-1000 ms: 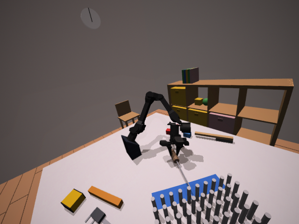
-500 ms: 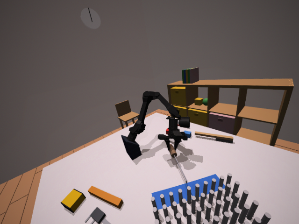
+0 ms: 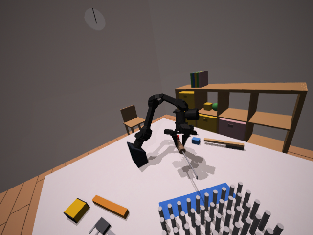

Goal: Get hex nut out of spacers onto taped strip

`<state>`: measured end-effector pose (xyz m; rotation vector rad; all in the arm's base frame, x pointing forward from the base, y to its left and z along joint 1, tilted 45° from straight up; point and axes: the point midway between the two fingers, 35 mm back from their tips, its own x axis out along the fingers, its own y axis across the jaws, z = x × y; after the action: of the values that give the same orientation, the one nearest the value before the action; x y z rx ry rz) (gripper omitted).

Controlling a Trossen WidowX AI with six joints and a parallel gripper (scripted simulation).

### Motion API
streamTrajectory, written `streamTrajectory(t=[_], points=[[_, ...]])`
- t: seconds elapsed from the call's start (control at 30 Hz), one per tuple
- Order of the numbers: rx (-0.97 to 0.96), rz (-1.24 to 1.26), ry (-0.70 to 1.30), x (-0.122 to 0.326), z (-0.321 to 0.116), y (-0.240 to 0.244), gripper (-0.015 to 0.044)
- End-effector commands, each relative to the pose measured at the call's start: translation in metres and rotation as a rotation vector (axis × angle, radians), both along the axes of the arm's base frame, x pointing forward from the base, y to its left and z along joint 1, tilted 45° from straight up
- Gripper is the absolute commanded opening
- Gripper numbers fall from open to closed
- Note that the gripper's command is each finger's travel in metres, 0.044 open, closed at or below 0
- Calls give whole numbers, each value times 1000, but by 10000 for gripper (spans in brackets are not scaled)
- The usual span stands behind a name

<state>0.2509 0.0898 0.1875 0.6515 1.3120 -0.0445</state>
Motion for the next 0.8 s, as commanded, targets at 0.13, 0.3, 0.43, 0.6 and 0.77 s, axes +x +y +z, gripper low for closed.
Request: streamTrajectory(t=[0.13,0.3,0.43,0.6,0.77], points=[[-4,131,-45,-1,5,12,0],[-7,290,-109,-3,15,26,0],[-5,412,-159,-7,23,37,0],[-1,564,-224,-13,34,50,0],[-5,709,-309,-16,46,59,0]])
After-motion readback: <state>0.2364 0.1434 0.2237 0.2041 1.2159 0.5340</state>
